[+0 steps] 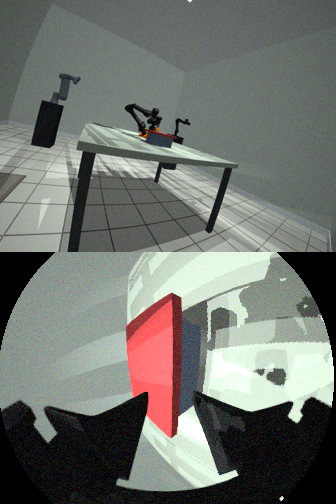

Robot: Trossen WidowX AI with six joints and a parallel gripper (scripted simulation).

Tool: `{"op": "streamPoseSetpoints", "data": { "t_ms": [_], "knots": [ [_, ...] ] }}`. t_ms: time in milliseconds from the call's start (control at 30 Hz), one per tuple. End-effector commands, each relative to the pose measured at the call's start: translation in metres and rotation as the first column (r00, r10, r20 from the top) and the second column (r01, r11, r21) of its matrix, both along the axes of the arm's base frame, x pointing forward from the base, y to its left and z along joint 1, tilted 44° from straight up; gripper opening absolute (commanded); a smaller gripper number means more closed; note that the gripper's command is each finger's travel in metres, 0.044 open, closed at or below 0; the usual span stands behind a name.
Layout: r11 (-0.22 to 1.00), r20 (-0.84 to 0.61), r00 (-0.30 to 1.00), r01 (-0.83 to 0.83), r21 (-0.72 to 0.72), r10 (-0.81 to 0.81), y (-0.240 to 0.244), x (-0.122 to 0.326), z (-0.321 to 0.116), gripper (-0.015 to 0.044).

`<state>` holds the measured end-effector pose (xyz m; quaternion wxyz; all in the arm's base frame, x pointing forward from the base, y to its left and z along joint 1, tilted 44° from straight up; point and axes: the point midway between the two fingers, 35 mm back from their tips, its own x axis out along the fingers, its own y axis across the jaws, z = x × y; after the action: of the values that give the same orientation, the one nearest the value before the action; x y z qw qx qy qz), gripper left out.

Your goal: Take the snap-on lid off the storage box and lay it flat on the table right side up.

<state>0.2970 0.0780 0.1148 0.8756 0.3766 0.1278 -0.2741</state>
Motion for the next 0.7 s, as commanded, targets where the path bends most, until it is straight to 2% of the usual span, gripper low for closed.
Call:
{"op": "streamPoseSetpoints", "data": {
  "t_ms": [0, 667],
  "knots": [
    [1.000, -0.008, 1.000, -0.003, -0.005, 0.003, -0.003, 0.004, -0.004, 0.0235],
    [1.000, 0.002, 1.000, -0.005, -0.011, 0.006, -0.018, 0.031, -0.017, 0.0235]
  ]
}}
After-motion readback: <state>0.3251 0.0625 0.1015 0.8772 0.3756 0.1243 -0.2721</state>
